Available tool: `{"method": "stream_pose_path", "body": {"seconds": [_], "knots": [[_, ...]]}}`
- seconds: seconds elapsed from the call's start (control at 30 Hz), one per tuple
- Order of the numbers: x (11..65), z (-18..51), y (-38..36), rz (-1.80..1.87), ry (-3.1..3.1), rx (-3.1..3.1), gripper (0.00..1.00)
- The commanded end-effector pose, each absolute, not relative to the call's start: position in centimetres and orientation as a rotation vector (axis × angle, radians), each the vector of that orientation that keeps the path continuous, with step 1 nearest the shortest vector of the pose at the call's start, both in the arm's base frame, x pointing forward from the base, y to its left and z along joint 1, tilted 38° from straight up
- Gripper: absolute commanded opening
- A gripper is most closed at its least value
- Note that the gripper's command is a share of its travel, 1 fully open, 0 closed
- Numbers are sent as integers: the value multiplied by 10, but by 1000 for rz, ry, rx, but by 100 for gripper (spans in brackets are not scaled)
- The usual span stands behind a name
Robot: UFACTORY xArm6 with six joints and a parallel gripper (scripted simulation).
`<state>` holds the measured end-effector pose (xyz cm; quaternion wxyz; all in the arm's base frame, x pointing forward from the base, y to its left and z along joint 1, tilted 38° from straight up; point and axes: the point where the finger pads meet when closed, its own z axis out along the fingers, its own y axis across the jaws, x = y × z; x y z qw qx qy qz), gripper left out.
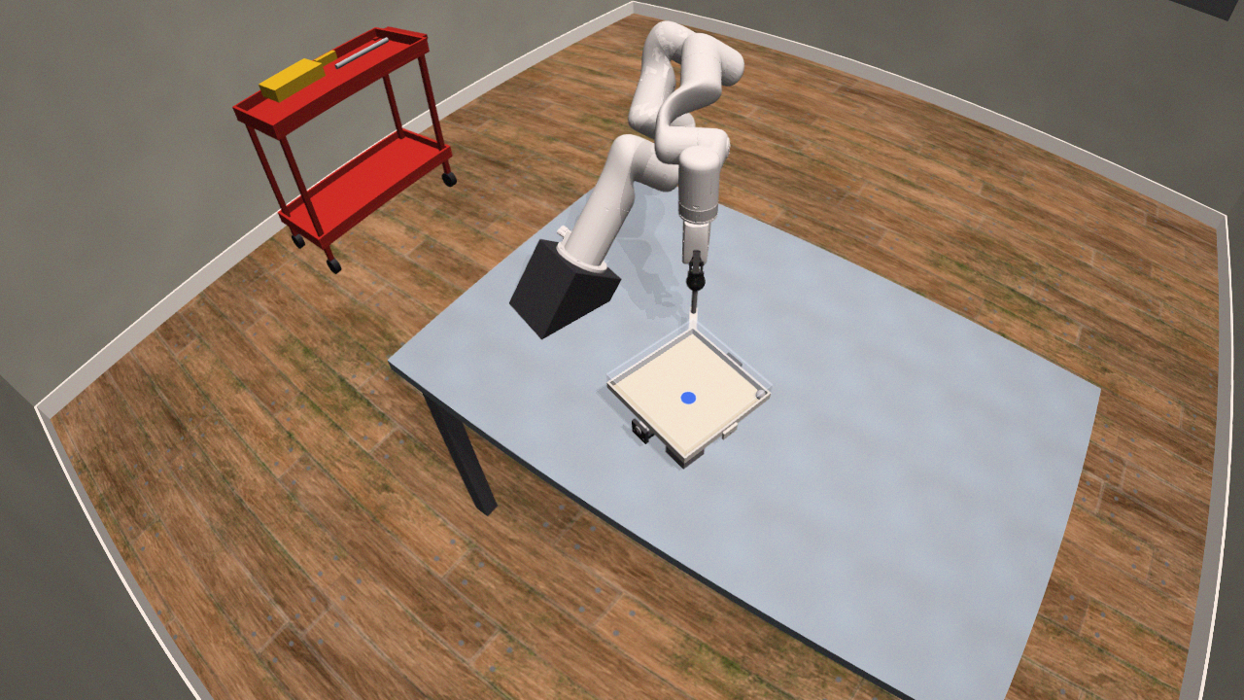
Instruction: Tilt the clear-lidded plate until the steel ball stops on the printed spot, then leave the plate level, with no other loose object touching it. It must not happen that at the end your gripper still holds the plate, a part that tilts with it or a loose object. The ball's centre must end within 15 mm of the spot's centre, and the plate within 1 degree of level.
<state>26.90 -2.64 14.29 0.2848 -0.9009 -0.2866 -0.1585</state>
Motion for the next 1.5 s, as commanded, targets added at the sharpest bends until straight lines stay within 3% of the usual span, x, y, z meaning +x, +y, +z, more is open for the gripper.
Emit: {"method": "stream_pose_path", "body": {"seconds": [0.0, 1.47], "knots": [[270, 143, -27, -427, -767, -2412, 61], [271, 140, -24, -427, -767, -2412, 61]]}}
